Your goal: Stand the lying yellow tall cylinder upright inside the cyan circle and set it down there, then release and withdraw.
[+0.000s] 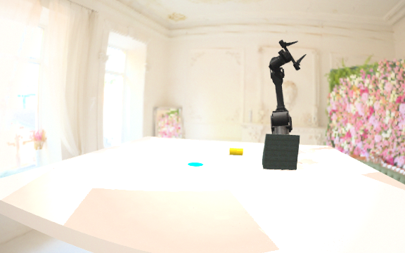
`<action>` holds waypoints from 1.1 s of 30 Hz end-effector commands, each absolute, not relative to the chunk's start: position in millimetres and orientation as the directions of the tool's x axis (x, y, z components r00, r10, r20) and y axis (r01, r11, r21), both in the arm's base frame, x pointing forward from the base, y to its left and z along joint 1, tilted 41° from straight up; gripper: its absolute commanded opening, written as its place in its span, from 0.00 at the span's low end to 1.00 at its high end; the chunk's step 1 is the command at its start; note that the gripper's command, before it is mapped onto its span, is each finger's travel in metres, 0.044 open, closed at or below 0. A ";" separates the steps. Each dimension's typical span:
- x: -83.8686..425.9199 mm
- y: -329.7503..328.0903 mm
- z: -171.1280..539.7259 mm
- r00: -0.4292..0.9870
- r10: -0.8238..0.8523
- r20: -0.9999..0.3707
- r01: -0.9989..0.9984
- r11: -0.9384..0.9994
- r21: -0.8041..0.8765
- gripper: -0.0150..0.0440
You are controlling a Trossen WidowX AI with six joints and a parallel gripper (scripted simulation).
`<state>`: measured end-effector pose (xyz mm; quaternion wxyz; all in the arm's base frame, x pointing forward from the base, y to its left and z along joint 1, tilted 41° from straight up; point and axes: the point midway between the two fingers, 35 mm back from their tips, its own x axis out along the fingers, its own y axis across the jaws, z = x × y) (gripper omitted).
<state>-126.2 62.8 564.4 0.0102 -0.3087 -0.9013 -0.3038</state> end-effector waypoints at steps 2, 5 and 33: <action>-122.2 71.6 563.4 -0.788 0.580 0.207 0.584 0.597 0.550 0.84; -102.2 107.6 557.4 -0.684 0.701 0.202 0.658 0.472 0.587 0.78; 208.9 182.7 372.6 0.608 0.666 -0.432 0.262 0.346 0.901 0.78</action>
